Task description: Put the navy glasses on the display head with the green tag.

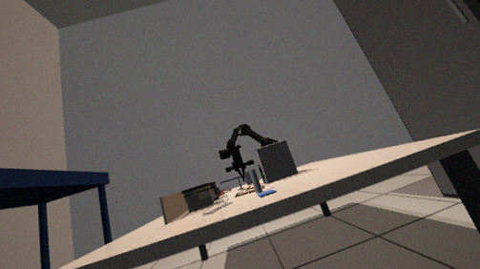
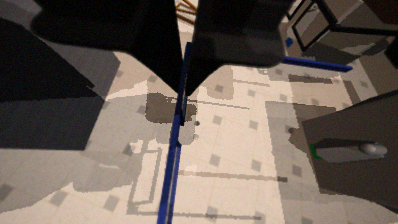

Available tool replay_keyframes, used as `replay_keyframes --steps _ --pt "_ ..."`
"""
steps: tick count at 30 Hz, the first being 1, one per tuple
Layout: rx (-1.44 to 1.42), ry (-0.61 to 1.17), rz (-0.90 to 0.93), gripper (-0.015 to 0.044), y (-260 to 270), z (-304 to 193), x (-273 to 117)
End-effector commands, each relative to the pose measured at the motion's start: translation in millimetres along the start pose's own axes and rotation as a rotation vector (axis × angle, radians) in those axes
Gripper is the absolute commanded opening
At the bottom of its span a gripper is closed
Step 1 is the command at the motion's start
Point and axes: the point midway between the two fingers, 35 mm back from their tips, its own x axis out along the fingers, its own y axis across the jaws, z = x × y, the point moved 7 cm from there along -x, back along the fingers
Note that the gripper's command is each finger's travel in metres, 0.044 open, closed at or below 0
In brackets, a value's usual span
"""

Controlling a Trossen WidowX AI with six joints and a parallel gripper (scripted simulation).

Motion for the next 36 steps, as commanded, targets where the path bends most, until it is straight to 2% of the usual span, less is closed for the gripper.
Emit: replay_keyframes --steps 1,36 --pt "-0.003 -0.003 0.004 0.0000 4 0 0" --pt "0.000 -0.003 0.007 0.0000 54 0 1"
